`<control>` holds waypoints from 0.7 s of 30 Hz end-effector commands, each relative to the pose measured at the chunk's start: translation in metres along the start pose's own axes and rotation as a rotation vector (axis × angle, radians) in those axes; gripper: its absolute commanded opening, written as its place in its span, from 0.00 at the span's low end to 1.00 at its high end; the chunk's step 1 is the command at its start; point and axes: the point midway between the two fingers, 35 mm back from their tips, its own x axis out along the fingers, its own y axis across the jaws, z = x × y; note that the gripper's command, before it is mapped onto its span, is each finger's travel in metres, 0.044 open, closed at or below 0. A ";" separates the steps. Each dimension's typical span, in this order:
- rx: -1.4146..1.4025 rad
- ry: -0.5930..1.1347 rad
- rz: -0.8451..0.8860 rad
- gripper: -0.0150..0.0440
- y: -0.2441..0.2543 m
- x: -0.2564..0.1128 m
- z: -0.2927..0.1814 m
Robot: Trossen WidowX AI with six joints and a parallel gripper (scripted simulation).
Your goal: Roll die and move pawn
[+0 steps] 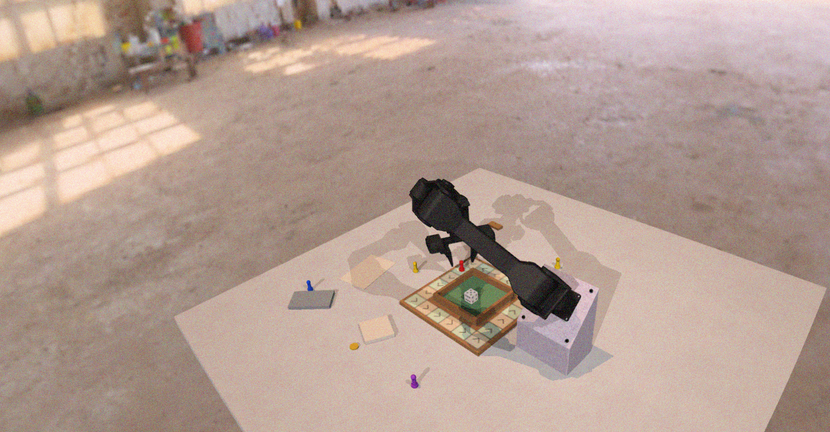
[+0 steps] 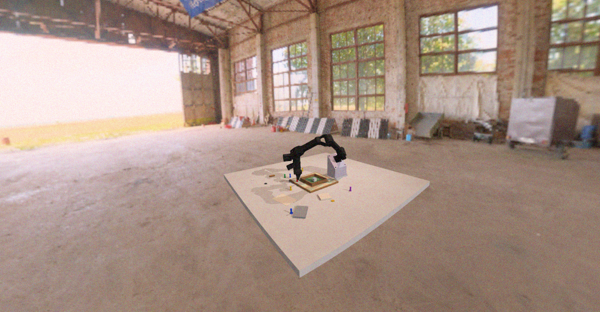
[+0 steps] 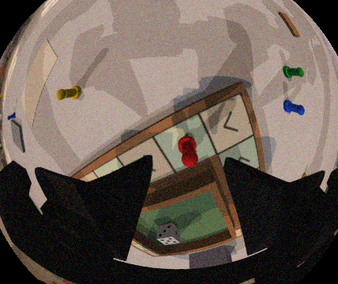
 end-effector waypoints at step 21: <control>-0.272 -0.038 -0.016 1.00 -0.033 -0.108 -0.109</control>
